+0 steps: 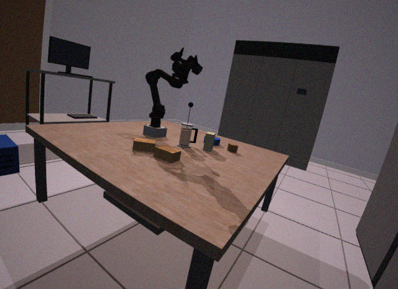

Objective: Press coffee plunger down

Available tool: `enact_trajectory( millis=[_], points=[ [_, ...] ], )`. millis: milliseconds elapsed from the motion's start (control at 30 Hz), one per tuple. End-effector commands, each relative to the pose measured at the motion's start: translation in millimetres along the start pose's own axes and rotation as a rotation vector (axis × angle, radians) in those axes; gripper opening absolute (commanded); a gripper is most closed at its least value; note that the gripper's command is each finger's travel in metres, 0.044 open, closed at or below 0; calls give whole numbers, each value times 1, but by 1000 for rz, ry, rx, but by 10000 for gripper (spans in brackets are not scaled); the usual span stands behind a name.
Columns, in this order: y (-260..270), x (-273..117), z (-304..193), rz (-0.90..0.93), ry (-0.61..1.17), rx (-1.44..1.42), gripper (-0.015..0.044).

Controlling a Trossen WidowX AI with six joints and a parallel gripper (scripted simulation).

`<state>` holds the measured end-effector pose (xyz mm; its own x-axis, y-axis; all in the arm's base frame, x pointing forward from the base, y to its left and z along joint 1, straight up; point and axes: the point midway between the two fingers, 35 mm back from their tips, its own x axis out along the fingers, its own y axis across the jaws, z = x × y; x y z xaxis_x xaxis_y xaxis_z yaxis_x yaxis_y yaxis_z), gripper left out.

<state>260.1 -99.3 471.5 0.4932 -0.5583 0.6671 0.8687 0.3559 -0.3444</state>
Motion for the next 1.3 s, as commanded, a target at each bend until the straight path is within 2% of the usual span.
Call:
enact_trajectory(
  millis=[0, 133, 267, 500, 733, 1267],
  points=[
    [1, 0, 0, 10, 1, 3, 426],
    [18, 0, 2, 142, 21, 47, 440],
    [45, -11, 0, 381, 97, 127, 440],
    [72, -68, -16, 781, 373, 297, 440],
    [58, -110, -7, 943, 560, 513, 440],
    [56, -185, -40, 1134, 939, 487, 440]
  ],
)
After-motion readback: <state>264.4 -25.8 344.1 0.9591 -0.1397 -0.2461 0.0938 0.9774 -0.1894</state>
